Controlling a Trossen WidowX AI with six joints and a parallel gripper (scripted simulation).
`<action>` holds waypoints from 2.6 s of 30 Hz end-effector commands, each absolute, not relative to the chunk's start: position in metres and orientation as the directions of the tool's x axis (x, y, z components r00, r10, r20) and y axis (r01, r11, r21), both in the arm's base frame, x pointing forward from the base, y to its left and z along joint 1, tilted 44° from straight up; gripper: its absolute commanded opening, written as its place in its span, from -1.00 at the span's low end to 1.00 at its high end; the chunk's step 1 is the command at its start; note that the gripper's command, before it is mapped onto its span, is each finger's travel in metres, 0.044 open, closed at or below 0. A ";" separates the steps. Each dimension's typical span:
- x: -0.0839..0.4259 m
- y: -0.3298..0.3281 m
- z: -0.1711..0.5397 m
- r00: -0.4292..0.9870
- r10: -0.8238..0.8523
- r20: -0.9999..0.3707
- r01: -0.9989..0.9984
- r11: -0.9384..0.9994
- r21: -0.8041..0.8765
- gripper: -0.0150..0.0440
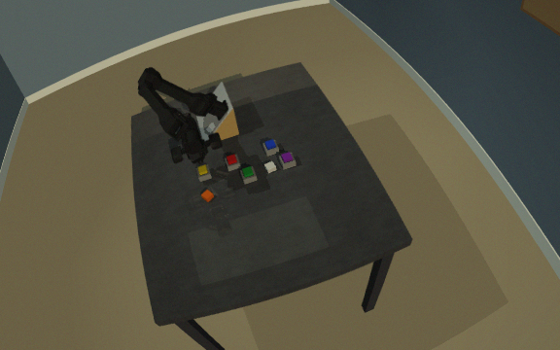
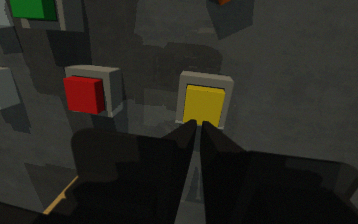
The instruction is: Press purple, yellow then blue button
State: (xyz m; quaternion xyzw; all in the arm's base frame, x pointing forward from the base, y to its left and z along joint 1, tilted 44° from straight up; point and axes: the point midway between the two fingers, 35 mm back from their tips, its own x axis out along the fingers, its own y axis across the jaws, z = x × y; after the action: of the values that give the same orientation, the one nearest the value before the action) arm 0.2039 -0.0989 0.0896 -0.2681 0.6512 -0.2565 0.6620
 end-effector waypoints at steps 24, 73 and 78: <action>0.204 0.119 -0.024 0.036 -0.664 -0.747 -0.008 0.747 -0.665 -0.42; 0.188 0.071 -0.123 0.038 -0.684 -0.729 0.002 0.730 -0.684 -0.42; 0.188 0.071 -0.123 0.038 -0.684 -0.729 0.002 0.730 -0.684 -0.42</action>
State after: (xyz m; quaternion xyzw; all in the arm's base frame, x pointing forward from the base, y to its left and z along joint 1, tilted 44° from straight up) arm 0.1890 0.0725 -0.1222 -0.2588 0.6440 -0.2562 0.6728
